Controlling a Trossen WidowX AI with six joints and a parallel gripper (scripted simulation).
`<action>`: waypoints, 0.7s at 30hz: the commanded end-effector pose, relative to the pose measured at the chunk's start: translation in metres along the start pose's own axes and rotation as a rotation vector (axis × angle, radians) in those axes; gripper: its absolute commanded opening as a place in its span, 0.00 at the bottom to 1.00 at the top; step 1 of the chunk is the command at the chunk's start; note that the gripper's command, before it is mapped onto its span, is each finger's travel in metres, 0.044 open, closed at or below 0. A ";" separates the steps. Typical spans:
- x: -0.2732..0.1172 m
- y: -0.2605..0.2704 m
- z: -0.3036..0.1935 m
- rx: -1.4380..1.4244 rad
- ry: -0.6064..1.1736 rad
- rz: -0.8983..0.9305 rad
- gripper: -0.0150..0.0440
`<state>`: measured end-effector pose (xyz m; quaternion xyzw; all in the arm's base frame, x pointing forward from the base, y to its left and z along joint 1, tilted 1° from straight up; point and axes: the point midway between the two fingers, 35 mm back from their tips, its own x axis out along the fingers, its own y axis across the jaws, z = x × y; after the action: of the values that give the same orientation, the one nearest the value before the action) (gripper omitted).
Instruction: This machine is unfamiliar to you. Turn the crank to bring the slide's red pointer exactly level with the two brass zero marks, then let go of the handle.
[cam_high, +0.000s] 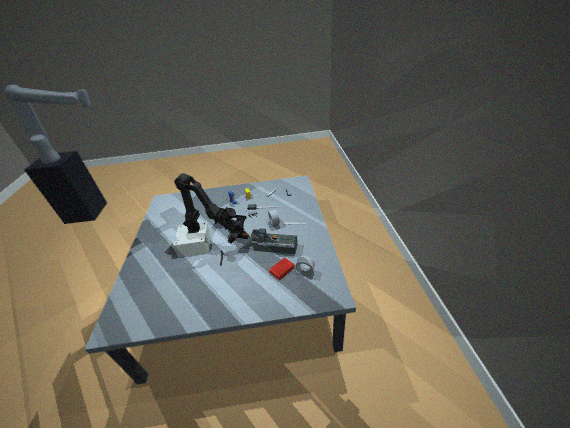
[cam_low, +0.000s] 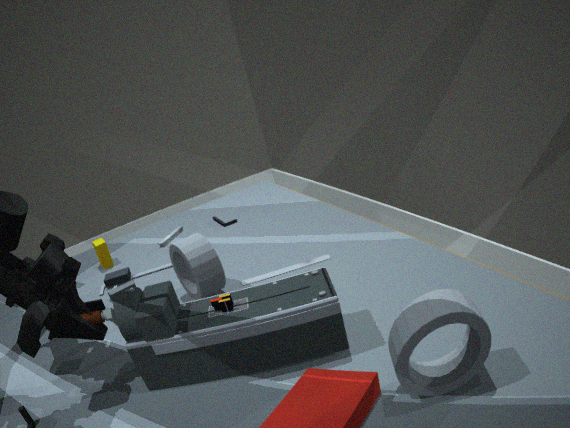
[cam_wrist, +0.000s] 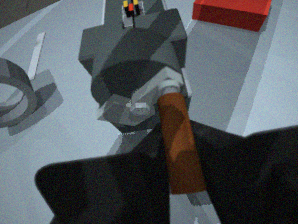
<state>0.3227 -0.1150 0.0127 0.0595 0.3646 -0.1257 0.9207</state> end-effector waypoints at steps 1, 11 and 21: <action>0.005 -0.006 -0.005 0.003 0.005 -0.011 0.25; 0.014 -0.009 -0.015 0.003 0.006 -0.011 0.25; 0.024 -0.006 -0.025 0.003 0.006 -0.011 0.25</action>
<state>0.3212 -0.1213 -0.0148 0.0591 0.3650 -0.1293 0.9201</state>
